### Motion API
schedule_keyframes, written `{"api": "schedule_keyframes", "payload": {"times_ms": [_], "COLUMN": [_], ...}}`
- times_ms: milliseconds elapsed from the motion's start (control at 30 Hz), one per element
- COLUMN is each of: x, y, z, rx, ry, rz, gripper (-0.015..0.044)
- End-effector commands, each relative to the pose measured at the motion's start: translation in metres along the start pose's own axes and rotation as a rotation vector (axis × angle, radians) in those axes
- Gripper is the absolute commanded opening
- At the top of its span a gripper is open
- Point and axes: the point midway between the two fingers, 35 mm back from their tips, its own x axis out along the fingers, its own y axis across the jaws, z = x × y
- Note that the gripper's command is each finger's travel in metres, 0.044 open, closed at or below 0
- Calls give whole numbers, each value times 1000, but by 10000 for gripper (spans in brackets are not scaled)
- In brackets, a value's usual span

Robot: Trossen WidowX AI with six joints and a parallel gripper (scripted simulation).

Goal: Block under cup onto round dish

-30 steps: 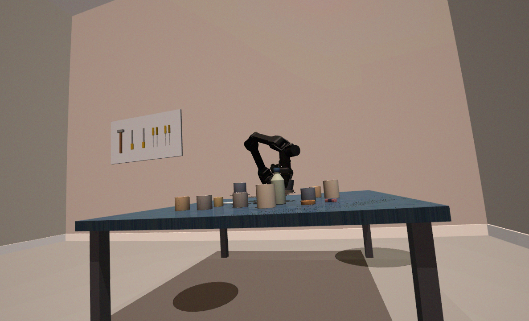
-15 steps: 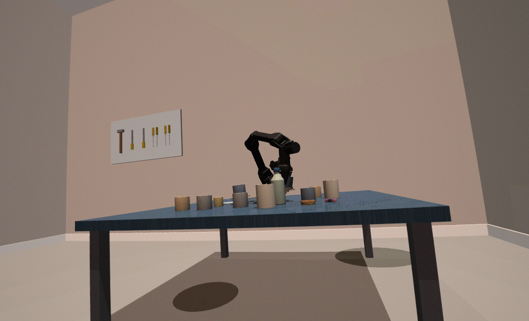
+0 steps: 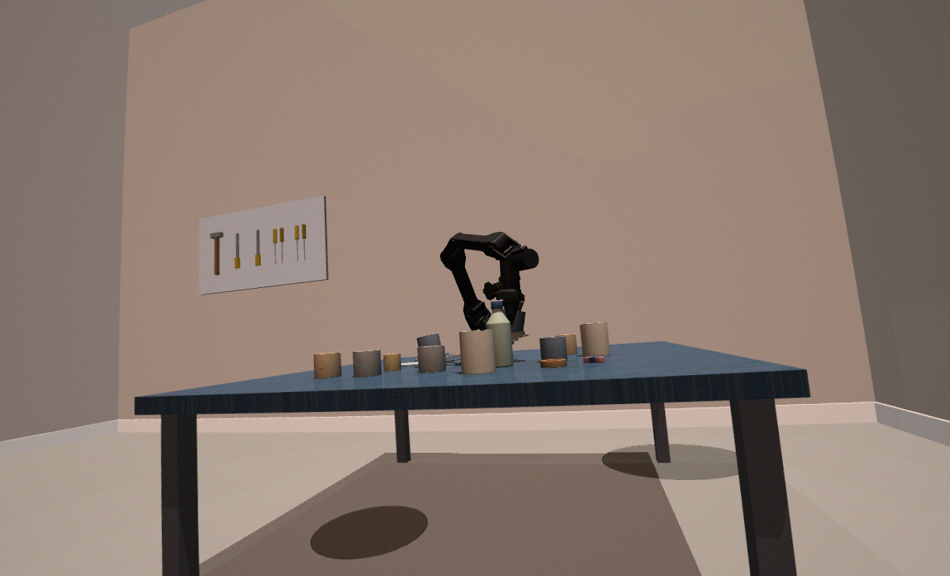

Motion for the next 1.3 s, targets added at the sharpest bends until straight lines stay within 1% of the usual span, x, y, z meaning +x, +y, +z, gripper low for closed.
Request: {"api": "schedule_keyframes", "payload": {"times_ms": [0,1267], "x": [-12,-62], "y": [2,-4], "z": [-7,-3], "rx": [9,8], "ry": [28,27], "rz": [16,15], "gripper": [0,0]}}
